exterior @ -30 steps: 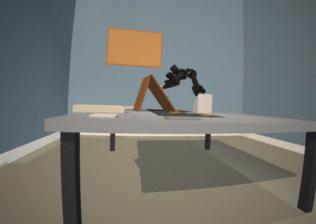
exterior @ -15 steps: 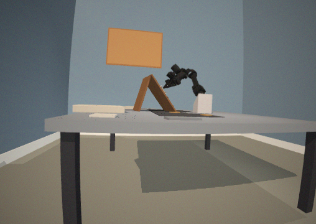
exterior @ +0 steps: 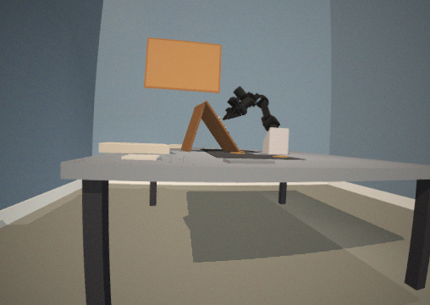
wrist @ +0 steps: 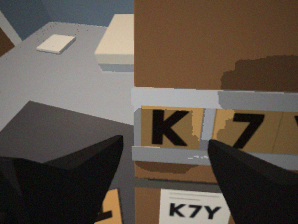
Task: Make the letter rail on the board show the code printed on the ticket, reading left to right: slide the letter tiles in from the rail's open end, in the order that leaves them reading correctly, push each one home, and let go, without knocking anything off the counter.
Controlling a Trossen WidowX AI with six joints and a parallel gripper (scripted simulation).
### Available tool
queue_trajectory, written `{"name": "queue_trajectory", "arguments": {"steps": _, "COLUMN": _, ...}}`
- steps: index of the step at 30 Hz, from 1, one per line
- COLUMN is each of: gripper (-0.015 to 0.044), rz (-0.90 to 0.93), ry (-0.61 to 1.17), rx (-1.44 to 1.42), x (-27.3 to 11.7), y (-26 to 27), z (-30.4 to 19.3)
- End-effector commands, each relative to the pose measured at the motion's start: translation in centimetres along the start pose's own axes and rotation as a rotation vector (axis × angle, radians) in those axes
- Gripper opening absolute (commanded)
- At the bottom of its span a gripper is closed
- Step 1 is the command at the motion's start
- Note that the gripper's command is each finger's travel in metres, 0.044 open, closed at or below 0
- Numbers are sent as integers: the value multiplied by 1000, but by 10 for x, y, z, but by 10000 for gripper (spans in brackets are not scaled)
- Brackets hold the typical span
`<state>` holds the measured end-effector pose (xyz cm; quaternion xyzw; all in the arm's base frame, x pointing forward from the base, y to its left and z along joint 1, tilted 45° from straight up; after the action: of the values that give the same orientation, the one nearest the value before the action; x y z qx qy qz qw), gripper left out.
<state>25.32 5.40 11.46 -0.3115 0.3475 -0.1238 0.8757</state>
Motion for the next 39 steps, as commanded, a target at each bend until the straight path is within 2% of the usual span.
{"name": "queue_trajectory", "arguments": {"steps": 1, "gripper": 295, "rz": -5, "ry": -2, "rx": 7, "x": -3, "y": -1, "z": 0}}
{"name": "queue_trajectory", "arguments": {"steps": 37, "gripper": 295, "rz": -4, "ry": -2, "rx": 6, "x": -10, "y": -6, "z": 2}}
{"name": "queue_trajectory", "arguments": {"steps": 39, "gripper": 242, "rz": 0, "ry": 1, "rx": 0, "x": -9, "y": -4, "z": 0}}
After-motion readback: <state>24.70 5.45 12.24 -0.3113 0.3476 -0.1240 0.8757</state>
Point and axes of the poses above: the point midway between the two fingers, 35 mm back from their tips, its own x axis out along the fingers, its own y axis across the jaws, z = x × y, the point moved 7 cm from there along -x, back along the fingers, and after that the axes turned 7 degrees about x, right-handed, at the moved point
